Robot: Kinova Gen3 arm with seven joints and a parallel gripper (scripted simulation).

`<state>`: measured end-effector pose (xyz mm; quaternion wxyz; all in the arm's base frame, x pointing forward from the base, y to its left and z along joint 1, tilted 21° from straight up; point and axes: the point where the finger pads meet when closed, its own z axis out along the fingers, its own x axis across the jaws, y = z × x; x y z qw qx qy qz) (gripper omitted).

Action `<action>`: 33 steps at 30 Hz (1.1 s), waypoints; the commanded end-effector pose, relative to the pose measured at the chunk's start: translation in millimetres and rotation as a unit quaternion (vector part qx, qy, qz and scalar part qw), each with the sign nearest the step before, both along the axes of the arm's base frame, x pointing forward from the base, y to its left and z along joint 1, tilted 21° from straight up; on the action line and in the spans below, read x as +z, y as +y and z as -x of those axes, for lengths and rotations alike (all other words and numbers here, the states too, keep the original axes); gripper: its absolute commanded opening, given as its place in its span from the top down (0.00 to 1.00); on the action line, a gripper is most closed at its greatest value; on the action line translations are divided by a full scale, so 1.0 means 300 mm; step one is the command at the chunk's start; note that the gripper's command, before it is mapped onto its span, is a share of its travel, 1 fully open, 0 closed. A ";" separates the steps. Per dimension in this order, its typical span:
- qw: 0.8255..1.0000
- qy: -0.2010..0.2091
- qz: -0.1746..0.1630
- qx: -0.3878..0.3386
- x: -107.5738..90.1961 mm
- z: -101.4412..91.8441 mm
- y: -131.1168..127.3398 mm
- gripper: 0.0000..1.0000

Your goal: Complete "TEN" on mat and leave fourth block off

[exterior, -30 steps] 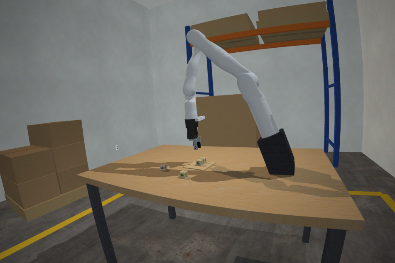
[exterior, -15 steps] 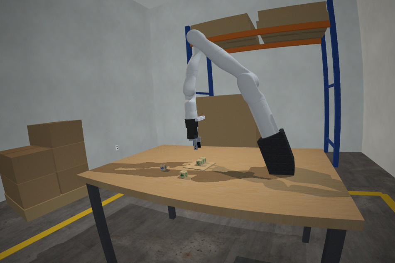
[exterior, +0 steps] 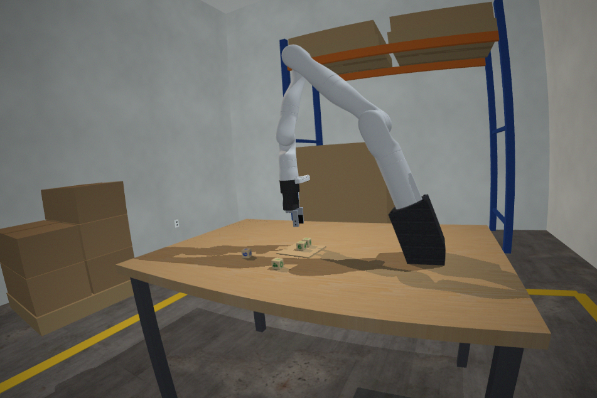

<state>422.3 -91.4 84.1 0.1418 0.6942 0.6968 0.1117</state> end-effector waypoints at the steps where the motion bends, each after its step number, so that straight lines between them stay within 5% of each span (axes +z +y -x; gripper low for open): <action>1: 0.999 0.003 0.011 0.036 0.008 -0.007 0.040 0.00; 10: 0.984 0.019 0.051 0.169 0.019 -0.009 0.208 0.00; 23: 0.934 0.033 0.111 0.337 0.041 0.006 0.408 0.00; 33: 0.858 0.031 0.168 0.484 0.071 0.032 0.610 0.00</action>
